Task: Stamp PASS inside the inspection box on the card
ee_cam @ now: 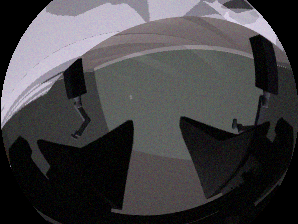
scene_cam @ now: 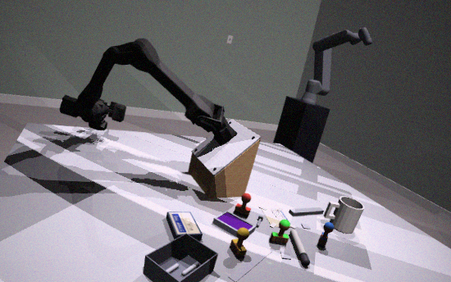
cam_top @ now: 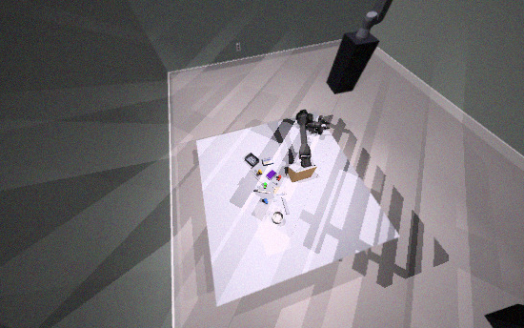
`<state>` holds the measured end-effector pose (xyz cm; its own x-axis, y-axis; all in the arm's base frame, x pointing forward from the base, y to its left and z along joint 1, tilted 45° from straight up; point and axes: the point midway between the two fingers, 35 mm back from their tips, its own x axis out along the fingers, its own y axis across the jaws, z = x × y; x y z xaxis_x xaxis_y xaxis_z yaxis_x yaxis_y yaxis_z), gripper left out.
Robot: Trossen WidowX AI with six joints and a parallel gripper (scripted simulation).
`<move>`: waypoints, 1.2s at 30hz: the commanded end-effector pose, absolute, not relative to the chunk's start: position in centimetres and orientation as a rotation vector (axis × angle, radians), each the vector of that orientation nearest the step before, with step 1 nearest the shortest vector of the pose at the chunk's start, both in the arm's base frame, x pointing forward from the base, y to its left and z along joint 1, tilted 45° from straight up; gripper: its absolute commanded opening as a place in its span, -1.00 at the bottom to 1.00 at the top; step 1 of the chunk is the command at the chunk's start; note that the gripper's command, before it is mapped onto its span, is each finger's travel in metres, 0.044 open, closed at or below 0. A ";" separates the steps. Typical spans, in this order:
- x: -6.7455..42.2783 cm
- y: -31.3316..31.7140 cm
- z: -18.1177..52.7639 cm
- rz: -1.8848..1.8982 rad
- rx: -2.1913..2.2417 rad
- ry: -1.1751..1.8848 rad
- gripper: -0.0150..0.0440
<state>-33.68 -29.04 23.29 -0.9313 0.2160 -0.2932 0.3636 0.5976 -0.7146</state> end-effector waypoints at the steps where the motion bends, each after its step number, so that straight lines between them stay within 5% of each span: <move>1: -30.0 -32.1 23.5 -1.307 0.324 2.557 0.24; 23: -2.8 -41.7 27.0 -1.387 -0.388 1.795 0.24; 36: 13.5 -40.1 27.2 -1.312 -0.475 1.349 0.24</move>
<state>9.82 -41.03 27.89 -0.3600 -0.8413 -0.4034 0.3573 0.2751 -0.8926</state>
